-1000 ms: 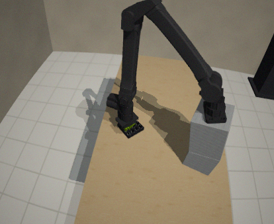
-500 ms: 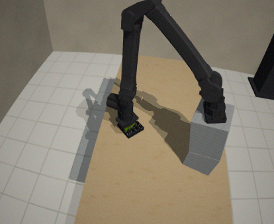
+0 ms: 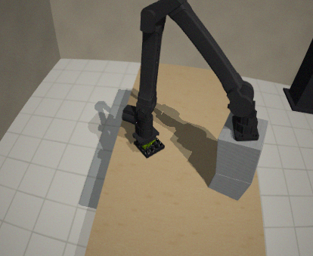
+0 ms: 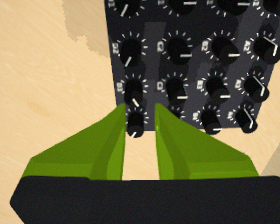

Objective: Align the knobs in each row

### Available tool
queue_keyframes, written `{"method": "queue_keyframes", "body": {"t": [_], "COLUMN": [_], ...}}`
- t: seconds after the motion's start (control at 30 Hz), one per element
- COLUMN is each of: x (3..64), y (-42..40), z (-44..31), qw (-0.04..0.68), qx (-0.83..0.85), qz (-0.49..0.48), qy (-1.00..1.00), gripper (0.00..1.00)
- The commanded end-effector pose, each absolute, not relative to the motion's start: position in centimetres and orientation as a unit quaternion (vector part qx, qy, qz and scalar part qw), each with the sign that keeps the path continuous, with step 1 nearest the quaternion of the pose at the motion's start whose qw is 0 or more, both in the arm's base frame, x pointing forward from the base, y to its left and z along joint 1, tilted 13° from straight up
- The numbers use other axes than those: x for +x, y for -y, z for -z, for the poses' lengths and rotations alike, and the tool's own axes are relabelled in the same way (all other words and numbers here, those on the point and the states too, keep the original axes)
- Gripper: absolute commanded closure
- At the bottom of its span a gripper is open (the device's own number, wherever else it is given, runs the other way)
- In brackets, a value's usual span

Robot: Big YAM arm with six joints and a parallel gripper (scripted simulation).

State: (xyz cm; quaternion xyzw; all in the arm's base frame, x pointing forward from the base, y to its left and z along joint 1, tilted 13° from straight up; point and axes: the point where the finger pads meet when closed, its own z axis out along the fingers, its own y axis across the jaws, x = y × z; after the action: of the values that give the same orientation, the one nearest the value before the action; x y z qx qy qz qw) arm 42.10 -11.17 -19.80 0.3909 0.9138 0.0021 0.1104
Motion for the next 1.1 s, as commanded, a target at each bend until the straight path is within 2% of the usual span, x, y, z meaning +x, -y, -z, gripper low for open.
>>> {"method": "queue_keyframes", "body": {"t": [0.0,0.8,1.07], "x": [42.7,42.3,43.0], "y": [11.1,10.7,11.1], "z": [17.6,16.9,13.8], "qw": [0.122,0.118,0.127], "qx": [0.391,0.389,0.507], "qz": [-0.003,-0.003,-0.021], "qy": [-0.912,-0.914,-0.852], "gripper": [0.81,0.81,0.81]}}
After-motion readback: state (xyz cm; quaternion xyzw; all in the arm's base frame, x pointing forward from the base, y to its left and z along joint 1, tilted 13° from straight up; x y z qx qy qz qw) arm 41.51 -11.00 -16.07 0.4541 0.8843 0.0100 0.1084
